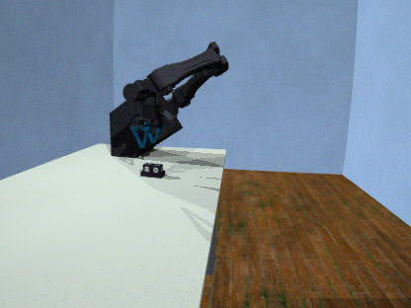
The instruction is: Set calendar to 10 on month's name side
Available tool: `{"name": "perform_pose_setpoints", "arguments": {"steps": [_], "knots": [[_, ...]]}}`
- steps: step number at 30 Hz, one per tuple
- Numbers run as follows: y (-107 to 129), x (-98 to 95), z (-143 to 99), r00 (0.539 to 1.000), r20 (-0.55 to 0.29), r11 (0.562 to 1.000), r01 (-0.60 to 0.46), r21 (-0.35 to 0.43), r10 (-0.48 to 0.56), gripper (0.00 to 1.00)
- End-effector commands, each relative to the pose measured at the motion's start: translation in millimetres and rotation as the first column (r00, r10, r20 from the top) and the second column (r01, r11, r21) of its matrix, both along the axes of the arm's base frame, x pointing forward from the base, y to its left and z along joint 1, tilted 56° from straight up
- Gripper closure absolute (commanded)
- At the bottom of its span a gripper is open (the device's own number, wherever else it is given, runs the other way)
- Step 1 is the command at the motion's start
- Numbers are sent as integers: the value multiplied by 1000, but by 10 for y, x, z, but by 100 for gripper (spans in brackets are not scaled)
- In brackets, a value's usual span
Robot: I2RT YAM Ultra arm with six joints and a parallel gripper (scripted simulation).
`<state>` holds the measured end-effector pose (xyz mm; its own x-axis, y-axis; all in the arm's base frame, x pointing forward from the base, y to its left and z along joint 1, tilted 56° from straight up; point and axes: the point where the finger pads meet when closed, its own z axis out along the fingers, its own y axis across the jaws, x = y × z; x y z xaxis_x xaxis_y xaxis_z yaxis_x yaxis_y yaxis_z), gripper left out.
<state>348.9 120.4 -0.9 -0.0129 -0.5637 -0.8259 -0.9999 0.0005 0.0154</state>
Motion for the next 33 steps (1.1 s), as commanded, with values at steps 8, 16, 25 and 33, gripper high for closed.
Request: {"name": "perform_pose_setpoints", "arguments": {"steps": [8, 16, 25, 33], "knots": [[-66, 31, 41, 1000, 9, 1000, 12, 1, -12, 0], [-212, 30, 140, 1000, 9, 1000, 12, 1, -12, 0], [-569, 28, 381, 1000, 9, 1000, 12, 0, -12, 0], [-703, 27, 473, 1000, 9, 1000, 12, 0, -12, 0]]}}
